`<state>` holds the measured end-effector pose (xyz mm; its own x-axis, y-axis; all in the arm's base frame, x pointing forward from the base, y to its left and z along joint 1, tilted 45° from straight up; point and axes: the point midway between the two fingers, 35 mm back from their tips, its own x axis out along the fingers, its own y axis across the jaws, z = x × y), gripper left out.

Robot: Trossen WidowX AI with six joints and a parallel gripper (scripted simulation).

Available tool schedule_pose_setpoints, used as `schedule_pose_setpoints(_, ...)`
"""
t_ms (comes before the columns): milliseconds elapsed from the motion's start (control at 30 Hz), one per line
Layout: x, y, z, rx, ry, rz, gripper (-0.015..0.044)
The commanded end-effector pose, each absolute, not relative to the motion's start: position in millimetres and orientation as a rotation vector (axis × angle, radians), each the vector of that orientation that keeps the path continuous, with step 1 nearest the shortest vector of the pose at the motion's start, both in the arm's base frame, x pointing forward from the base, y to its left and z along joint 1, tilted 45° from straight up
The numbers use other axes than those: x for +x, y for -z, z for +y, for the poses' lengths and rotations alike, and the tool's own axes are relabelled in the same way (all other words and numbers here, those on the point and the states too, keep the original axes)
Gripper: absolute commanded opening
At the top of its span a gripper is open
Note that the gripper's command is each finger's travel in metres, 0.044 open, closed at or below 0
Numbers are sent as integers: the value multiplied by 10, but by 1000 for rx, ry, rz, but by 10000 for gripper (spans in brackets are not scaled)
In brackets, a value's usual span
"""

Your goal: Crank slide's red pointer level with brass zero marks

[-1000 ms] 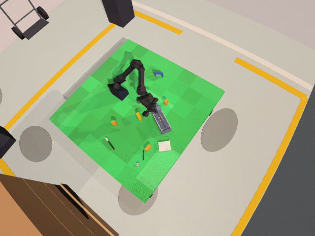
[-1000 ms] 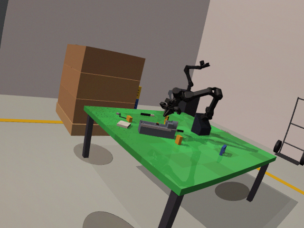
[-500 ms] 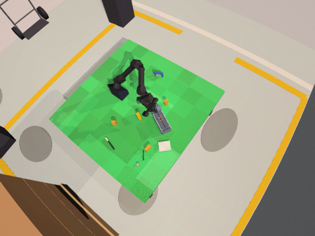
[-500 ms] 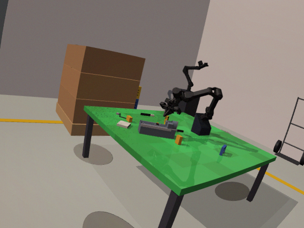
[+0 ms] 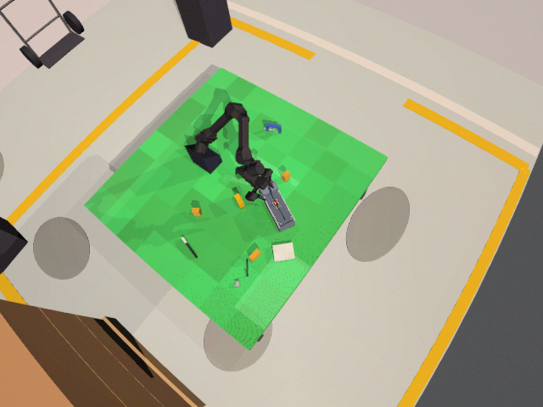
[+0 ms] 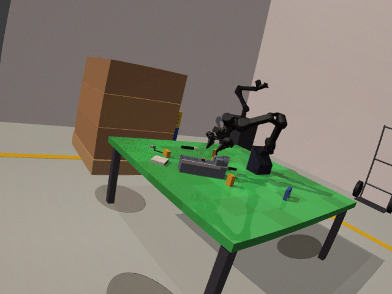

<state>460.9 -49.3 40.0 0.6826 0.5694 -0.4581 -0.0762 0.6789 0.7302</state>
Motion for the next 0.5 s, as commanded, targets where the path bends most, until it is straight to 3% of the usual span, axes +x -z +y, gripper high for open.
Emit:
schedule_pose_setpoints(0,4609,-399,-492,743,-402,738,440)
schedule_pose_setpoints(33,4609,-399,-492,743,-402,738,440)
schedule_pose_setpoints(467,4609,-399,-492,743,-402,738,99)
